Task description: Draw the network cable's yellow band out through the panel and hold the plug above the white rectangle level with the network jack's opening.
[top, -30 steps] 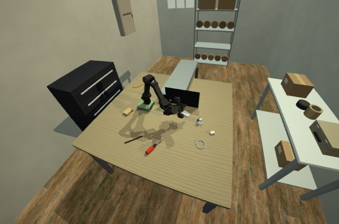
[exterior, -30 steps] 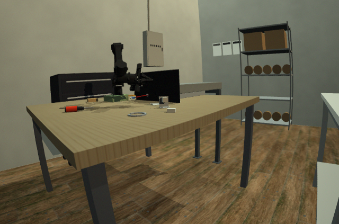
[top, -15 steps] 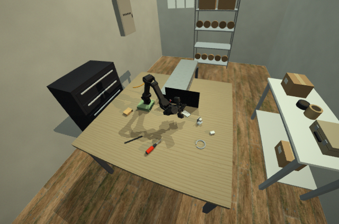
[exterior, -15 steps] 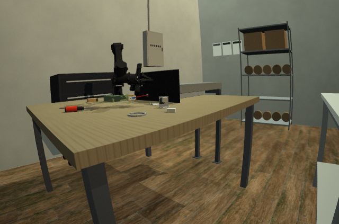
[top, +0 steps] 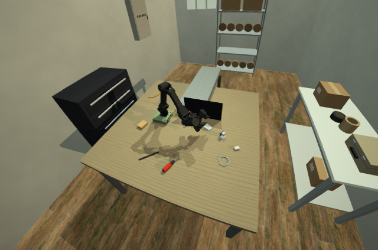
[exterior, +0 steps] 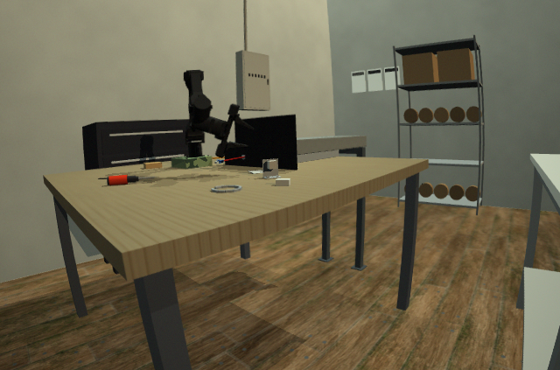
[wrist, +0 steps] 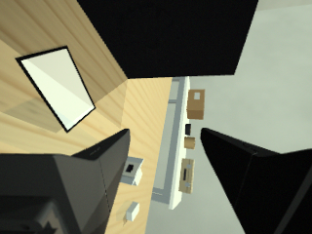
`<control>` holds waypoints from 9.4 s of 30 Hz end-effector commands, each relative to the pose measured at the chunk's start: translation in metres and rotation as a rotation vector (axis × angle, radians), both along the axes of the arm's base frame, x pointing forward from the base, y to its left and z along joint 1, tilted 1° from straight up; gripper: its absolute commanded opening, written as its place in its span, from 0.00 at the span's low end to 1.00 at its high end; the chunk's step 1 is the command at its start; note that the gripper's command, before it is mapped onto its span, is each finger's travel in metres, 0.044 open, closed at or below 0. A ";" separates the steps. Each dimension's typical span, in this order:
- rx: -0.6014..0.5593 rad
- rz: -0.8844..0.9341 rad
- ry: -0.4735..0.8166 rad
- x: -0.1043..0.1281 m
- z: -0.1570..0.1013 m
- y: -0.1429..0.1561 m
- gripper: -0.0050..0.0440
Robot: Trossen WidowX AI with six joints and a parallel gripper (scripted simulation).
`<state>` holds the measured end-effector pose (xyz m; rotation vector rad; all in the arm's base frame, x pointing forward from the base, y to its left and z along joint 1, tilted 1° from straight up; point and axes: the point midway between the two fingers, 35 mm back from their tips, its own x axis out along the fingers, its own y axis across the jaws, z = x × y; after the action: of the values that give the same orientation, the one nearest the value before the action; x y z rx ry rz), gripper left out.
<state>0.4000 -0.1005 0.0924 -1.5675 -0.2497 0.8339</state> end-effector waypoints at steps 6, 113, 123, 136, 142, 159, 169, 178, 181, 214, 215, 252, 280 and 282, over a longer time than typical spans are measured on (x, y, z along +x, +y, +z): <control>0.163 -0.283 0.378 -0.001 0.008 -0.011 1.00; 1.738 -2.820 1.098 -0.143 -0.007 -0.032 1.00; 1.404 -2.513 1.442 -0.140 -0.023 -0.013 1.00; 1.052 -1.982 1.726 -0.139 -0.041 0.015 1.00; 0.928 -1.720 1.784 -0.139 -0.048 0.026 1.00; 0.694 -1.012 1.750 -0.139 -0.061 0.057 1.00; 0.613 -0.620 1.627 -0.143 -0.067 0.076 1.00; 0.588 -0.351 1.517 -0.152 -0.071 0.090 1.00; 0.584 -0.260 1.465 -0.155 -0.072 0.095 1.00; 0.553 0.020 1.213 -0.165 -0.040 0.081 1.00; 0.559 0.022 1.222 -0.165 -0.042 0.082 1.00; 0.541 -1.133 1.746 -0.149 -0.032 0.076 1.00; 1.005 -2.161 1.561 -0.149 -0.016 0.074 1.00; 1.056 -2.232 1.526 -0.150 -0.015 0.074 1.00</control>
<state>0.2502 -0.0262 0.0708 0.5085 1.6265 -0.1056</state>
